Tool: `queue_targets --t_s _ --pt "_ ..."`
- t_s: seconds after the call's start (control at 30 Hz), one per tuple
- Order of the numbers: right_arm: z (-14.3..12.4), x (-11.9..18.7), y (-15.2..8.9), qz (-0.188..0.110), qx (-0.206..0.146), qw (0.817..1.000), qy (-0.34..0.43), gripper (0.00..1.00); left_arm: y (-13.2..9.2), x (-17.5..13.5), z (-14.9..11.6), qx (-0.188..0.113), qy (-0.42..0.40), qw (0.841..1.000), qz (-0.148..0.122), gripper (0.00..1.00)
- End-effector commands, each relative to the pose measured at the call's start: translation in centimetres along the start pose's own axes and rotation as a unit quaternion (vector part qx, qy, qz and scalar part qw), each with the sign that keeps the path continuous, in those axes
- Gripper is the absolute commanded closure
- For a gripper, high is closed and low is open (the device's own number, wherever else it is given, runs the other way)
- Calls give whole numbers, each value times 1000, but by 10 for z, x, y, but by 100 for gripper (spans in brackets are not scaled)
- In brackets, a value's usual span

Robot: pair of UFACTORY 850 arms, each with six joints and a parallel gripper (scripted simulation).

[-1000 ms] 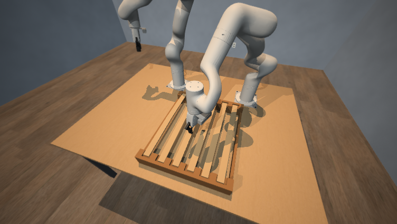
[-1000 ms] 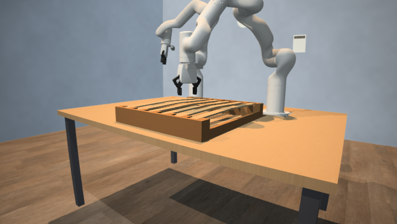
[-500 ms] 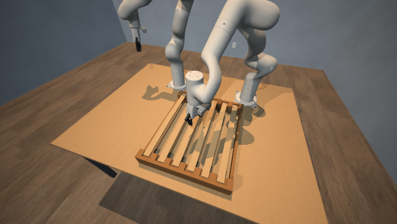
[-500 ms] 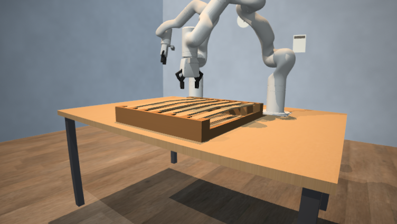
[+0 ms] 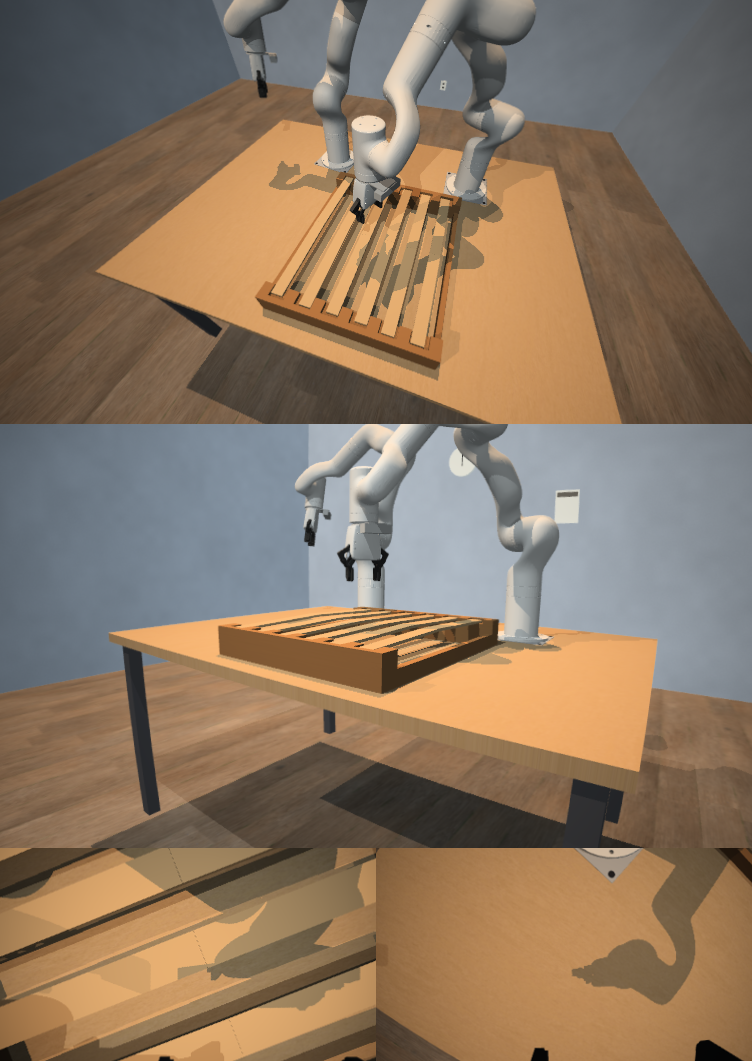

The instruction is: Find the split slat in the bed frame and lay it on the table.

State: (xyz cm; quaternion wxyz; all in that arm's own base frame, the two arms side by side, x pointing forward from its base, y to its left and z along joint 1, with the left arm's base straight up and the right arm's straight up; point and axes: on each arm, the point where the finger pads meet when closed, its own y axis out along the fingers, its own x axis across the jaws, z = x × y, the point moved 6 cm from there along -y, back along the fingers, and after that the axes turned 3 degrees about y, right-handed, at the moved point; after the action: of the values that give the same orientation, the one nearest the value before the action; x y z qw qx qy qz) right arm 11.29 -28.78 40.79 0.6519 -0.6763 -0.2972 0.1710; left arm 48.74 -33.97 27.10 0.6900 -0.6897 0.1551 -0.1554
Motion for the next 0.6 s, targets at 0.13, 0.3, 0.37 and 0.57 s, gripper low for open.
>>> queue_targets --t_s 0.13,0.3,0.37,0.57 --pt "-1 0 -1 0 -1 1000 0 0 -3 -3 -2 0 -1 1000 0 0" --pt "-1 0 -1 0 -1 1000 0 0 -3 -3 -2 0 -1 1000 0 0" --pt "-1 0 -1 0 -1 1000 0 0 -34 -32 -27 0 -1 1000 0 0" --pt "-1 0 -1 0 -1 1000 0 0 -34 -32 -27 0 -1 1000 0 0"
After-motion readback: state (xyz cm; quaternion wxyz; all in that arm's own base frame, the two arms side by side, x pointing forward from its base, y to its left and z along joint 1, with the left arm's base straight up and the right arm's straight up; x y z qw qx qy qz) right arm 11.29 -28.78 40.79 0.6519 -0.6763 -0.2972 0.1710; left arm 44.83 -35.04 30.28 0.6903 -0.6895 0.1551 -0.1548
